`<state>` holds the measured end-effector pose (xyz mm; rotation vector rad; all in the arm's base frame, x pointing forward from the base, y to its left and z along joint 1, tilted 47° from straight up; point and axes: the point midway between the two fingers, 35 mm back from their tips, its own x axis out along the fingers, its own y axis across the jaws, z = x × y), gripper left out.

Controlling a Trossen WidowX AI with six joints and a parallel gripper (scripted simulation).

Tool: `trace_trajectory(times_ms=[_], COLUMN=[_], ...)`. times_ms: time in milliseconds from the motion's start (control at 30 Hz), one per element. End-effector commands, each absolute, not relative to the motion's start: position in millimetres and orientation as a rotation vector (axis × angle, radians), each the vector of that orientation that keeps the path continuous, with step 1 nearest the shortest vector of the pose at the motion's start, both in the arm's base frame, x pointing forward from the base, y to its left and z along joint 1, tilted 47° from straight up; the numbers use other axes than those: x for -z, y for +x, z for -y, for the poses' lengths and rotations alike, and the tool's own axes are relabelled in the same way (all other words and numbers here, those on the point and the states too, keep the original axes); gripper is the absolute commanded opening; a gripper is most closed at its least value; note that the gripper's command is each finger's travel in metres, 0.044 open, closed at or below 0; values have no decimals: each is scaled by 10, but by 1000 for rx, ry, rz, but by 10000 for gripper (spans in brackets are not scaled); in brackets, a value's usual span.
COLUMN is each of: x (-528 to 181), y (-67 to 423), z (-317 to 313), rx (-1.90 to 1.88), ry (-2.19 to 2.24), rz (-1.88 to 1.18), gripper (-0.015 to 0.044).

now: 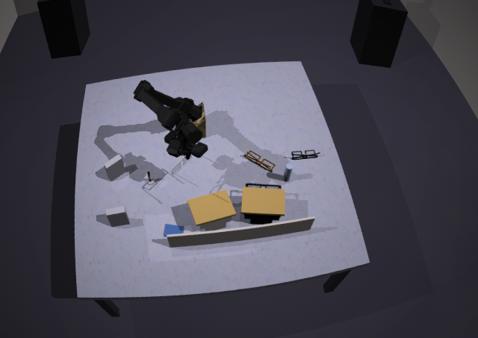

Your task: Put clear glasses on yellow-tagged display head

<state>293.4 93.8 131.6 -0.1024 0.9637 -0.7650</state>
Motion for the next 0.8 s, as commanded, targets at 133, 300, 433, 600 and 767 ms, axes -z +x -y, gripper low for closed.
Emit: trace_trajectory(times_ms=[133,300,433,600,767], x=[-1074,-928,-813,-672,-534], y=[2790,2667,2555,2399,2230], z=[-1286,-1488,-1636,-1804,-1951], rx=[802,819,830,839,843], ry=[0,70,128,201,278], rz=[-875,-818,-770,-709,-647], gripper=[0,0,0,0,0])
